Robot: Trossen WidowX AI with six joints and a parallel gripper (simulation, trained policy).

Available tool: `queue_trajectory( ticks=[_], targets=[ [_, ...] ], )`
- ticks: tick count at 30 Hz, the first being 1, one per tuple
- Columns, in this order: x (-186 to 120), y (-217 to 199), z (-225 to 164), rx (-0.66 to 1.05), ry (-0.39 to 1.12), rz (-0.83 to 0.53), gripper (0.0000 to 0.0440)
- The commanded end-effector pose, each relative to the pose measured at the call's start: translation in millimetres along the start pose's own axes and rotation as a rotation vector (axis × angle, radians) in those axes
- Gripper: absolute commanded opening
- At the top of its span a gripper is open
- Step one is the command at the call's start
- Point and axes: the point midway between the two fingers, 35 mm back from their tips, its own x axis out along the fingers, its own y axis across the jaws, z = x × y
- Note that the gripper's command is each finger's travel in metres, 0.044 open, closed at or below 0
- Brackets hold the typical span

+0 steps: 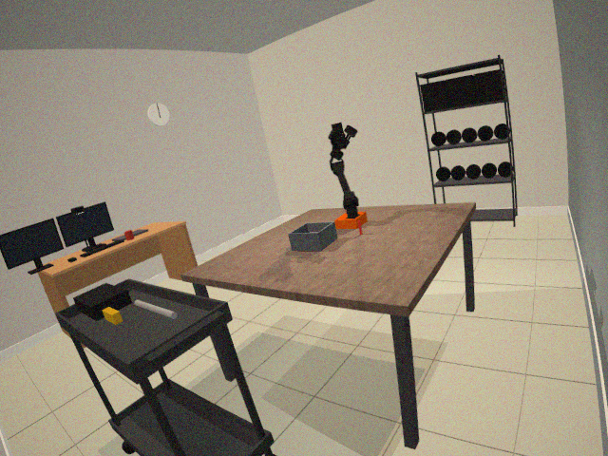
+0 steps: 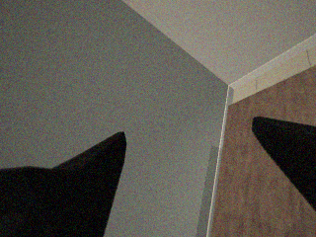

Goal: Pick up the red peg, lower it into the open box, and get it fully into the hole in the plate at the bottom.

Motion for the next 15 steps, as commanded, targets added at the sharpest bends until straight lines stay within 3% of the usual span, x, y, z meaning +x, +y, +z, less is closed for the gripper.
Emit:
queue_trajectory(
  ticks=[1,15],
  targets=[
    [11.1,-33.8,-19.8,0.039,0.067,-0.124,0.0440],
    [16.1,-139.3,-87.7,0.189,0.280,-0.542,0.0440]
  ],
)
